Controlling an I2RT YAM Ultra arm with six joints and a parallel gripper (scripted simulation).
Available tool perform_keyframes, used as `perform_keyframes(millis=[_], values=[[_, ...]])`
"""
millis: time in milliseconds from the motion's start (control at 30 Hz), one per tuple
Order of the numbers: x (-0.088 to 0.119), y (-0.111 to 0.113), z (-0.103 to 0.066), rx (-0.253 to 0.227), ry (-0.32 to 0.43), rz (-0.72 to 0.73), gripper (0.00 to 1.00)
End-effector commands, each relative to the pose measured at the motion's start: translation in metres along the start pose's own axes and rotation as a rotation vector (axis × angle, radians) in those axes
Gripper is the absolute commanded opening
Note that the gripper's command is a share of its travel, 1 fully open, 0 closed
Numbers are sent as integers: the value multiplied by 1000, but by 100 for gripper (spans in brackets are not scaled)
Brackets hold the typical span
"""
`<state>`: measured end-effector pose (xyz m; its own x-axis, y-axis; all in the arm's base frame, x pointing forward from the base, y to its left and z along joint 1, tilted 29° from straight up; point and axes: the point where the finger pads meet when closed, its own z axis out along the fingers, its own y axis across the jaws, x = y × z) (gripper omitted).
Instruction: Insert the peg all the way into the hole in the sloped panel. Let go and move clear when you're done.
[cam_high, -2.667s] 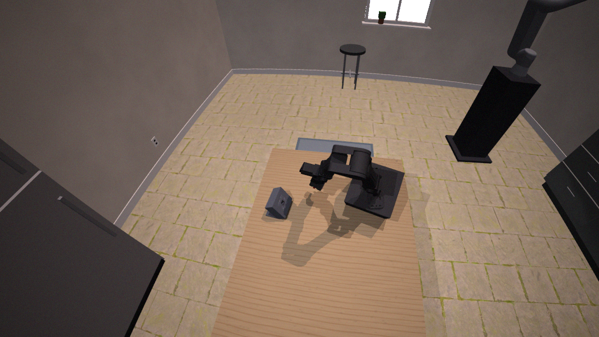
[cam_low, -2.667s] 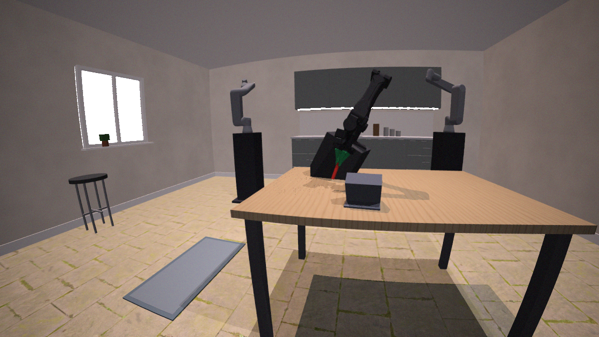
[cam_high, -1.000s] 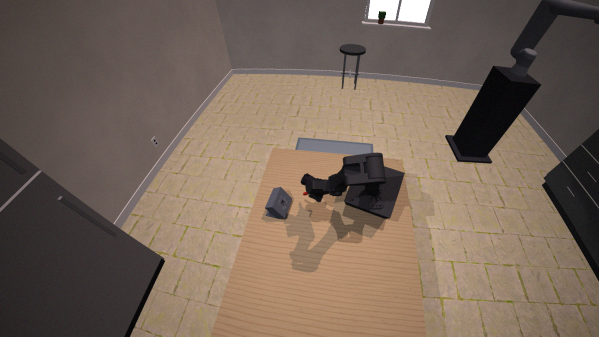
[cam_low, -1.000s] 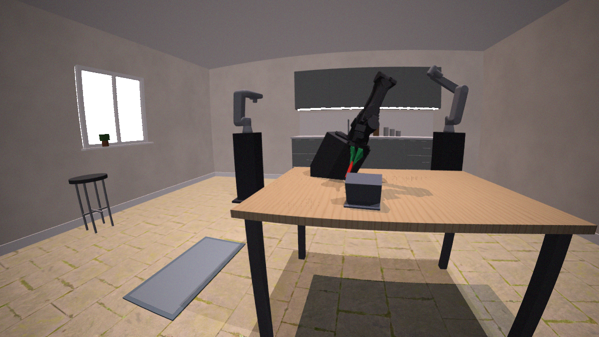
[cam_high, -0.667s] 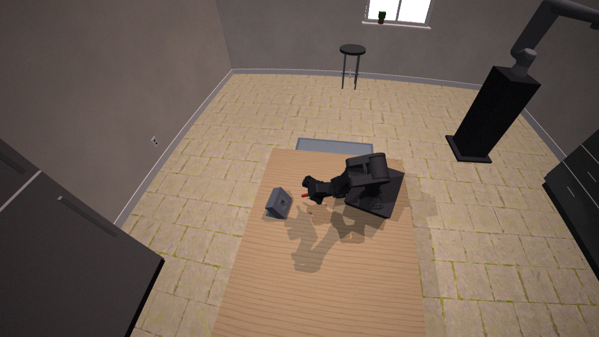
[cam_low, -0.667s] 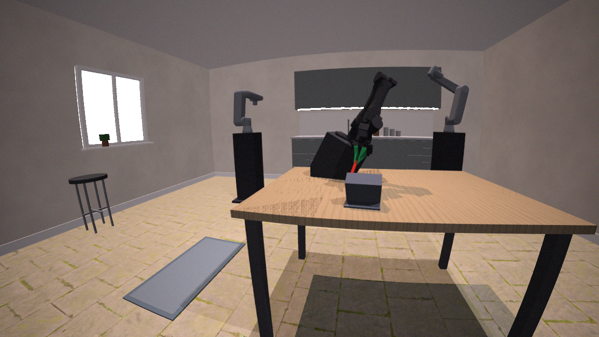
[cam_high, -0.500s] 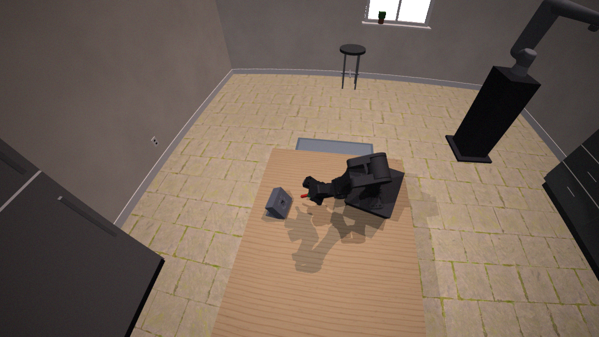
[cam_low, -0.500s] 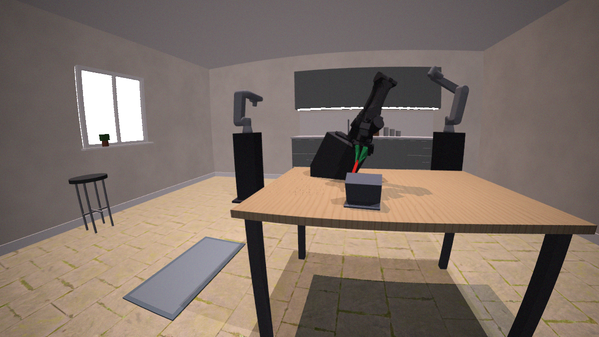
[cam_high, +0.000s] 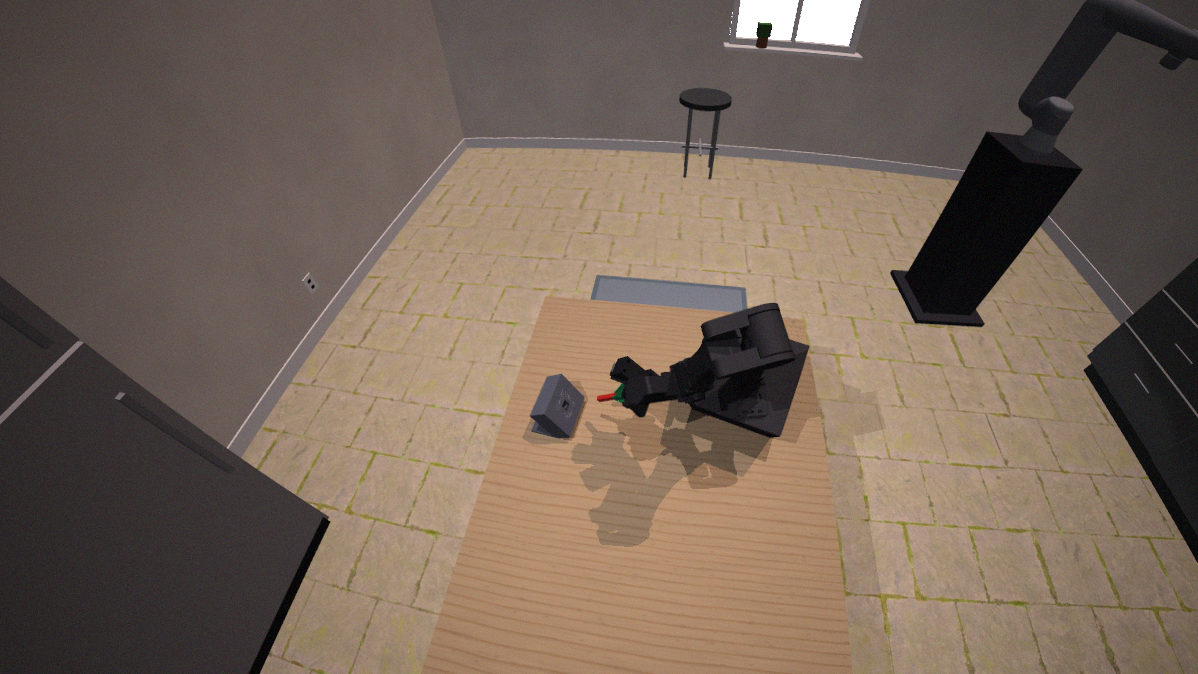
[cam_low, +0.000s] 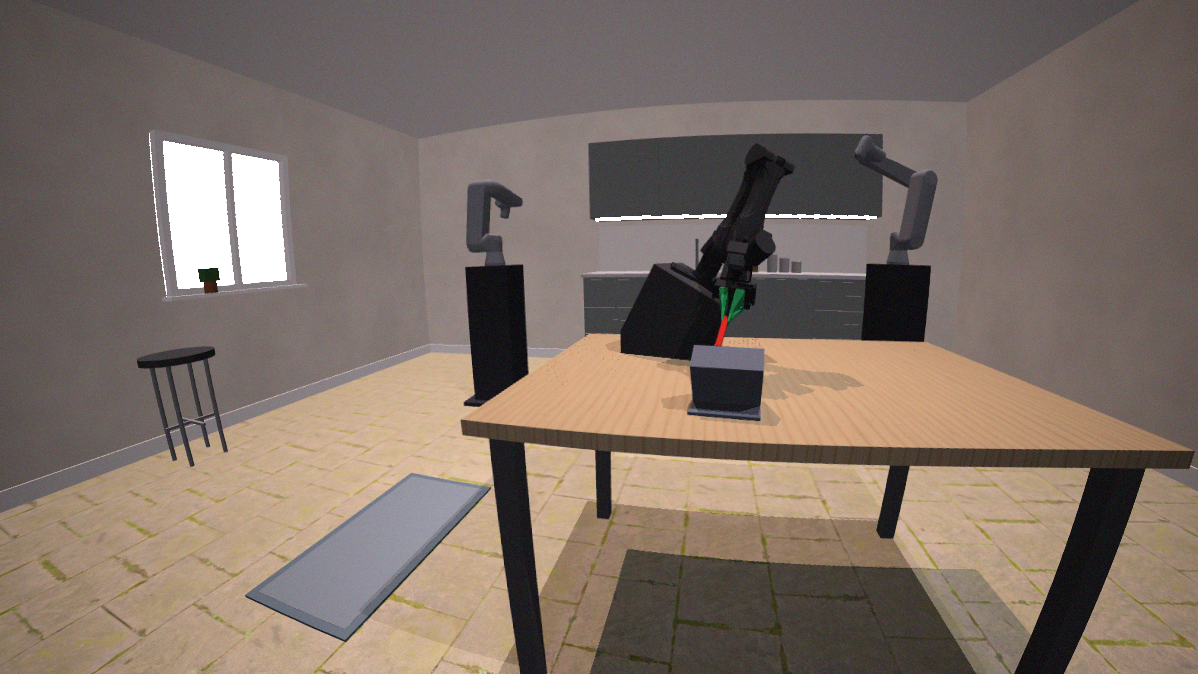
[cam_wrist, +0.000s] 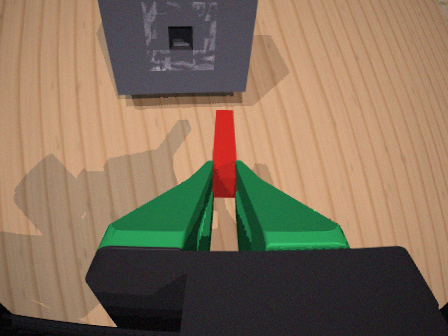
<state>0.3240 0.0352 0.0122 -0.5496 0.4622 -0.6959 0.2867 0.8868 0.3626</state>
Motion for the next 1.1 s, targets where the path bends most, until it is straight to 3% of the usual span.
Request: perform_keyframes(millis=[0, 300, 1067], values=[[-11, 5, -9, -19, -73, 26, 0], [-13, 17, -18, -62, -122, 47, 0], [-17, 18, -8, -84, -146, 45, 0]])
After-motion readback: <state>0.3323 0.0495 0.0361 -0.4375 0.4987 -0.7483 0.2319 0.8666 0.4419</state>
